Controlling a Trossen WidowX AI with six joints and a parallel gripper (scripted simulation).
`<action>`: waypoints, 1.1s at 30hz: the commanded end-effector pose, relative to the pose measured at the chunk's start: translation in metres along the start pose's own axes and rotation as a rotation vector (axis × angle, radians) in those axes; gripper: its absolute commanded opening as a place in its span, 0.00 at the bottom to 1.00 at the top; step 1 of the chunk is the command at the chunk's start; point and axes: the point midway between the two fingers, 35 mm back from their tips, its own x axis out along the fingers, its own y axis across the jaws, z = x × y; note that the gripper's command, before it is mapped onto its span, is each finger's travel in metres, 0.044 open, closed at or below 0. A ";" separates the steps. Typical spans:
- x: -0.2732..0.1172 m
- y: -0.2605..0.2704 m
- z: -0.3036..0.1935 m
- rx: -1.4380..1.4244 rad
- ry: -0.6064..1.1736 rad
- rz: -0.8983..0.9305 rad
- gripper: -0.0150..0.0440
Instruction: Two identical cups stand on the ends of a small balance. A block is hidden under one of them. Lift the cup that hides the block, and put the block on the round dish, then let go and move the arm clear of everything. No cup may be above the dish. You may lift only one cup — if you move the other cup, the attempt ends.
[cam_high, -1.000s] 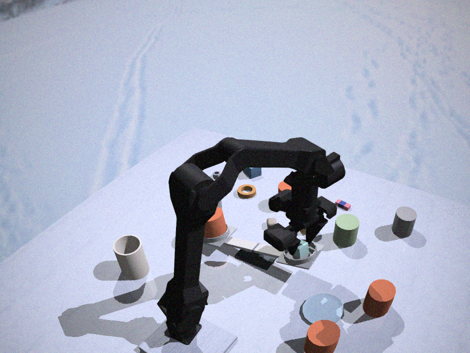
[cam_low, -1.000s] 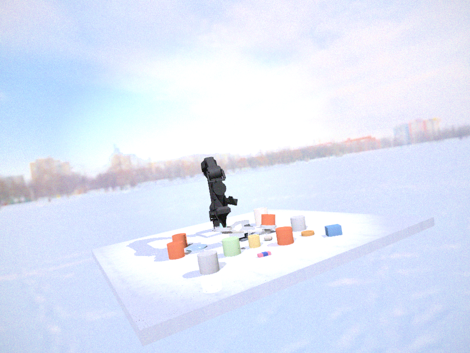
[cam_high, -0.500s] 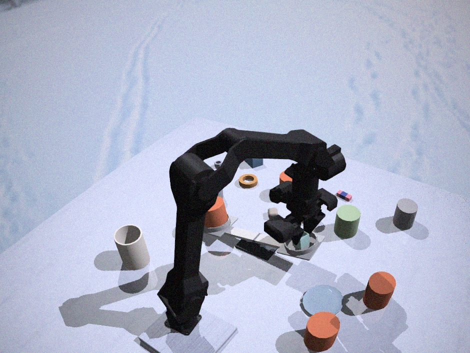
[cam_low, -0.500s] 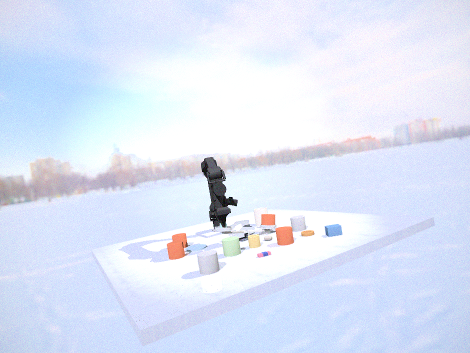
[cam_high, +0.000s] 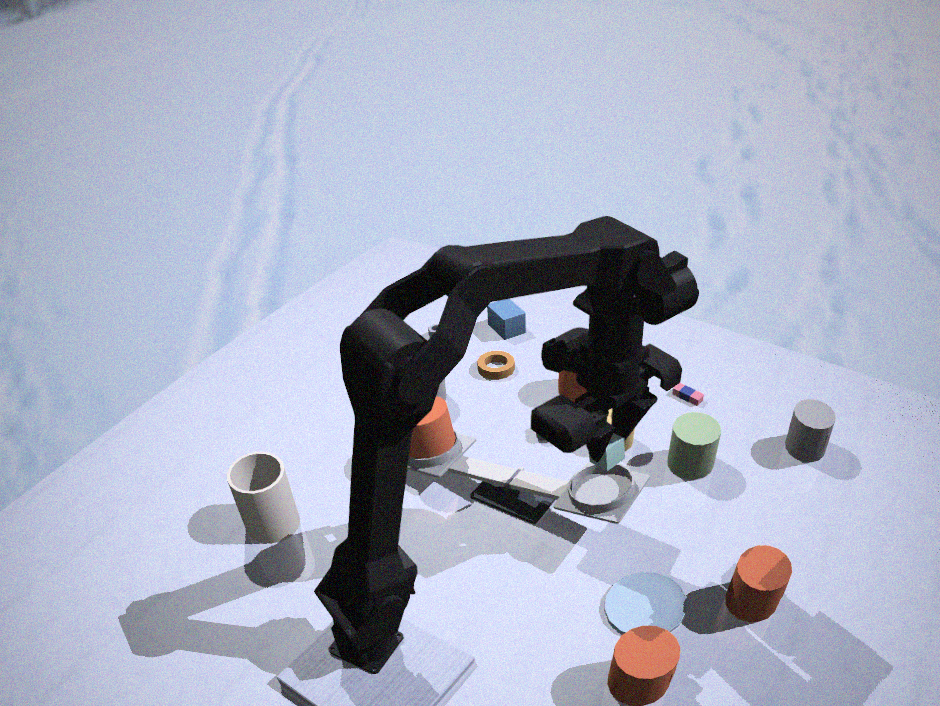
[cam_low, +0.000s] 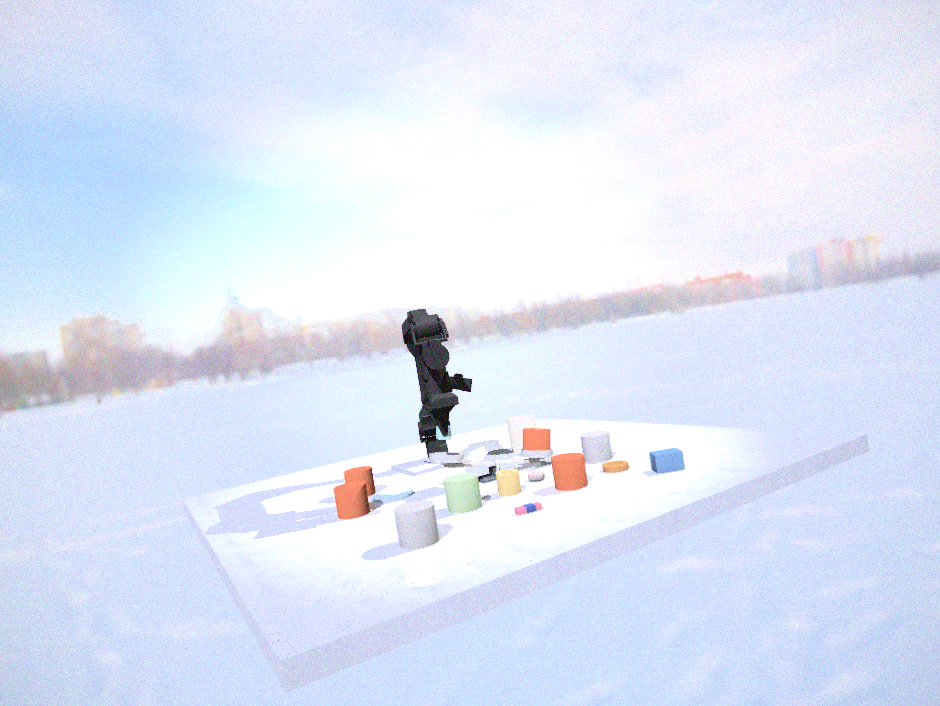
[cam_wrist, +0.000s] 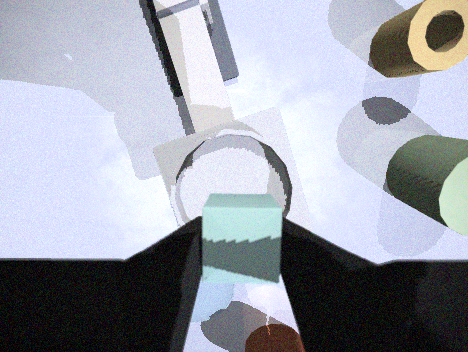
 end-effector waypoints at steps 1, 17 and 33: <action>-0.018 0.000 0.000 0.005 0.005 -0.004 0.25; -0.014 0.006 -0.045 0.005 0.008 -0.003 0.25; 0.055 0.049 -0.138 0.005 0.017 0.000 0.25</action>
